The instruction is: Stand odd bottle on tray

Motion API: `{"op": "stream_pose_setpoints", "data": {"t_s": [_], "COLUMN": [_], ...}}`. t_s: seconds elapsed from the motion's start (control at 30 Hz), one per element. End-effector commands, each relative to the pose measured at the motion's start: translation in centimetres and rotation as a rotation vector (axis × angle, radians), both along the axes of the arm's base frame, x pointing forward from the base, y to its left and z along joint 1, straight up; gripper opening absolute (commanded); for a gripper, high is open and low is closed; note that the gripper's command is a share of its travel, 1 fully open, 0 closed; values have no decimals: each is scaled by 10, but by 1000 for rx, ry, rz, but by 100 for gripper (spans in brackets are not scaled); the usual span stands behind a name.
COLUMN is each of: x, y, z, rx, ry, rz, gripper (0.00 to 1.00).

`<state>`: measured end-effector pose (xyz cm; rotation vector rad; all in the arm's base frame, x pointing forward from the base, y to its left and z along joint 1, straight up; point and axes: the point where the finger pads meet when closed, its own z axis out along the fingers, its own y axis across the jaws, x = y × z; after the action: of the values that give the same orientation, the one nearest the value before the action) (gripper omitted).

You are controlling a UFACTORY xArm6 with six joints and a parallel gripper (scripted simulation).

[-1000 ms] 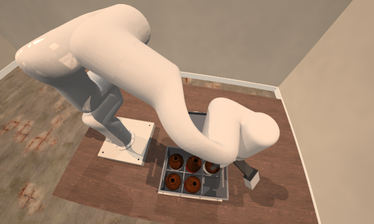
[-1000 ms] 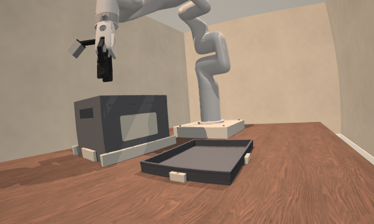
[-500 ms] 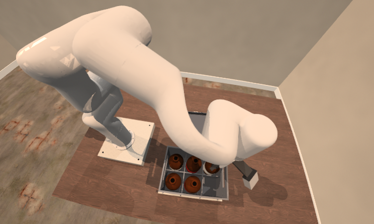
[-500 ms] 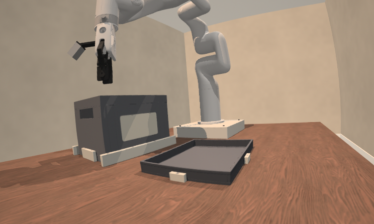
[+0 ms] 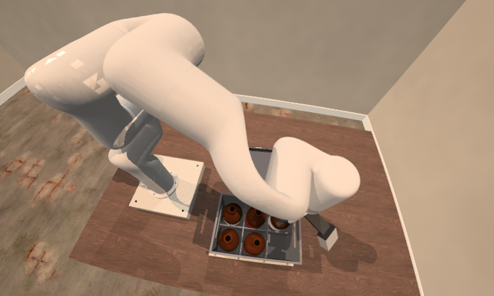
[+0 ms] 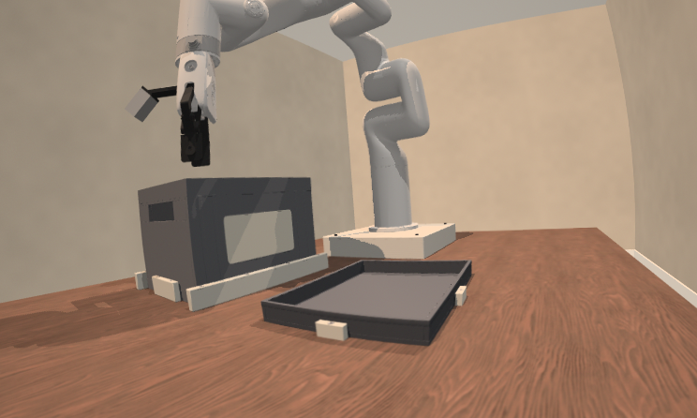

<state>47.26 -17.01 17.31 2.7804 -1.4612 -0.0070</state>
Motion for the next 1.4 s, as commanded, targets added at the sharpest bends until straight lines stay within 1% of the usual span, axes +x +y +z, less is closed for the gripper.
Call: {"op": "stream_pose_setpoints", "data": {"t_s": [0.0,0.33,0.6,1.37], "x": [1,1,1,1], "y": [0,0,0,0], "z": [-3,-14,-18,-19], "rx": [-2,-2,-2,-2], "ry": [-4,-4,-4,-4], "rz": [0,0,0,0], "gripper": [65,65,65,65]}}
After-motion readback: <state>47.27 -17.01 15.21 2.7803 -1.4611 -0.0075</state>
